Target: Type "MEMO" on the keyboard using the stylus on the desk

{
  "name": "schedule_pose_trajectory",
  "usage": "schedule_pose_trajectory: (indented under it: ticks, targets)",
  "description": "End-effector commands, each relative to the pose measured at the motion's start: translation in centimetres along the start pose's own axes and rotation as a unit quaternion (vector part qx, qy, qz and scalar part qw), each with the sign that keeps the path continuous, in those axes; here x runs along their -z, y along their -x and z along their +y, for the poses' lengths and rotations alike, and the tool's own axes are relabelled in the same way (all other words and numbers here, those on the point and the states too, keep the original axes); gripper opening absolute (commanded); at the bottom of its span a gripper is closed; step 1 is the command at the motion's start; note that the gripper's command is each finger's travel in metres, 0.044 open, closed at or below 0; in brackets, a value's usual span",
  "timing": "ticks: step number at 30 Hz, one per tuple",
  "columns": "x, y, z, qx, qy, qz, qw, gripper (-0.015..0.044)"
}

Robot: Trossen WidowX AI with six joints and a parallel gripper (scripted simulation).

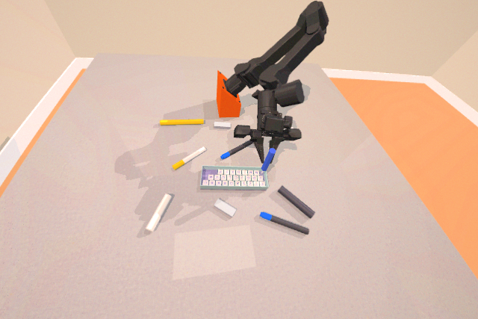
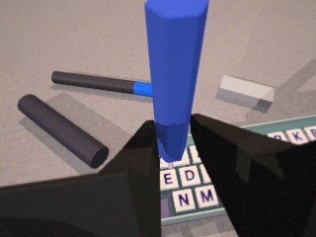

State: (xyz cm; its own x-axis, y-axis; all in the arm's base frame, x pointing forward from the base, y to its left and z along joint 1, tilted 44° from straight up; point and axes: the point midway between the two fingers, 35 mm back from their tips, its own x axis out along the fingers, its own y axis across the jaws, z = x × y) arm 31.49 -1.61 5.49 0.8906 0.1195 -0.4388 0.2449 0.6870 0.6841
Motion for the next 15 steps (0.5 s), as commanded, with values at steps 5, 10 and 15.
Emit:
schedule_pose_trajectory:
  ticks: [5,10,15]
  targets:
    - [0.1,0.6,-1.1,0.000,0.001,0.000,1.000,0.0000]
    - [0.3,1.6,-2.6,0.000,0.003,0.000,1.000,0.0000]
    - [0.4,1.8,-2.8,-0.001,0.003,0.000,1.000,0.0000]
